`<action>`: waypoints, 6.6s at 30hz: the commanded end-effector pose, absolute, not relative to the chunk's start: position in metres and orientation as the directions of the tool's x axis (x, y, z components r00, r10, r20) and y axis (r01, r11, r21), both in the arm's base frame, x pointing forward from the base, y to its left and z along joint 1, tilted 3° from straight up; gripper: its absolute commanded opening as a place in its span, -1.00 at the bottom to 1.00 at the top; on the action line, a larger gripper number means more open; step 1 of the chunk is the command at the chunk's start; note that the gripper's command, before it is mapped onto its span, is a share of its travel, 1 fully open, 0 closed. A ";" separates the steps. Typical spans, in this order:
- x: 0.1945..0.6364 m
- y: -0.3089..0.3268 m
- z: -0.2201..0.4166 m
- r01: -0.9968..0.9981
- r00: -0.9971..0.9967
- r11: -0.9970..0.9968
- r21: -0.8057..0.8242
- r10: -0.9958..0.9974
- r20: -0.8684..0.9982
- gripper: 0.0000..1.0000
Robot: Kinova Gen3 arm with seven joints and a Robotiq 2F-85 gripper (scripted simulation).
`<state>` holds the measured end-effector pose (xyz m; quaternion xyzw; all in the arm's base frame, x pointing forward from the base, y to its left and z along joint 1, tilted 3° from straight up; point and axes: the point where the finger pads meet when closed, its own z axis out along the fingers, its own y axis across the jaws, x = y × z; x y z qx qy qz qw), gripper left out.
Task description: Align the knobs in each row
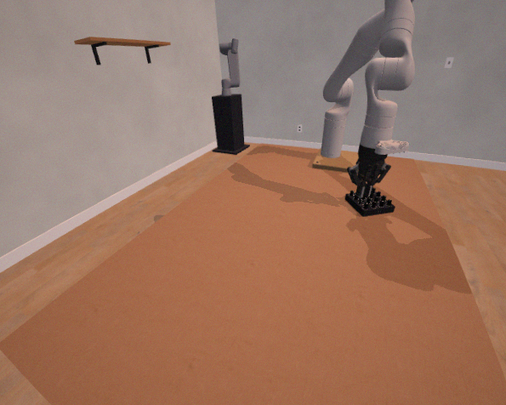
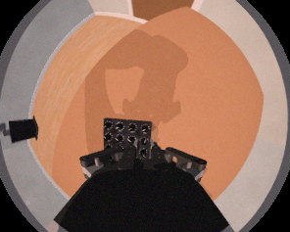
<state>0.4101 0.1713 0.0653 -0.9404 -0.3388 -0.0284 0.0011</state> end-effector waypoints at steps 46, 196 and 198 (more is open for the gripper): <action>0.410 0.170 0.060 0.636 0.770 -0.772 0.018 0.636 0.052 -0.62; 0.411 0.170 0.046 0.908 0.416 -0.417 0.038 0.909 0.039 -0.83; 0.411 0.170 0.046 0.927 0.371 -0.373 0.040 0.928 0.037 -0.83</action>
